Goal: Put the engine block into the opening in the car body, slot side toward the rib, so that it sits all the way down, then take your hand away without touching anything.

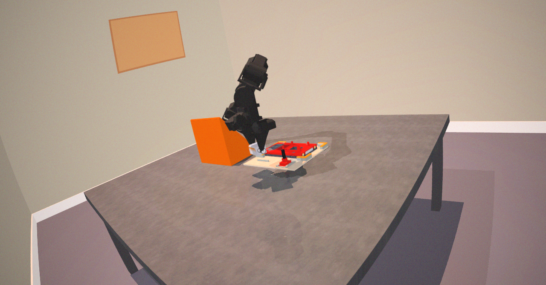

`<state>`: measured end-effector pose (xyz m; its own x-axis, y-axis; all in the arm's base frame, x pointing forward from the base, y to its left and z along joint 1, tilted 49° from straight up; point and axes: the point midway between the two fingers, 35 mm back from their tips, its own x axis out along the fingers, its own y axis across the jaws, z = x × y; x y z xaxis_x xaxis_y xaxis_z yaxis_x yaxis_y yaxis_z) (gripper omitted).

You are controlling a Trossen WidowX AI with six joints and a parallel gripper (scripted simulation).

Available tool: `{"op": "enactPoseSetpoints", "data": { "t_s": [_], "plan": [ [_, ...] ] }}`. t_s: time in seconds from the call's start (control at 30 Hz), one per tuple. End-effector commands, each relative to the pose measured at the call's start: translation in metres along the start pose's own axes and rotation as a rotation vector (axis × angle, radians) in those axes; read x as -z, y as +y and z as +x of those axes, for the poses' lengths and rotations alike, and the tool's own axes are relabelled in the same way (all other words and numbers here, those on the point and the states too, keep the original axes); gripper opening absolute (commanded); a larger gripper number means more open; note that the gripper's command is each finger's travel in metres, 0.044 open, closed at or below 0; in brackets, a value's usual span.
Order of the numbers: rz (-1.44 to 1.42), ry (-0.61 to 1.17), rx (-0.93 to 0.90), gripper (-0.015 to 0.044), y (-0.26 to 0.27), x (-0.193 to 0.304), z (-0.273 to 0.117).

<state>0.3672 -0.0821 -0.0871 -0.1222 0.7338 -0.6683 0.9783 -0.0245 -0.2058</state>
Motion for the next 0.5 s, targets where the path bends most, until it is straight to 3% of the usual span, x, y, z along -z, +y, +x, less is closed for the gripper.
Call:
{"op": "enactPoseSetpoints", "data": {
  "t_s": [0.0, 0.23, 0.47],
  "plan": [
    [-0.011, -0.007, -0.011, 0.0, 0.0, -0.001, -0.018],
    [-0.011, -0.006, -0.01, 0.0, -0.003, 0.0, -0.036],
    [-0.011, -0.006, -0.01, 0.0, -0.001, -0.005, -0.019]
  ]
}}
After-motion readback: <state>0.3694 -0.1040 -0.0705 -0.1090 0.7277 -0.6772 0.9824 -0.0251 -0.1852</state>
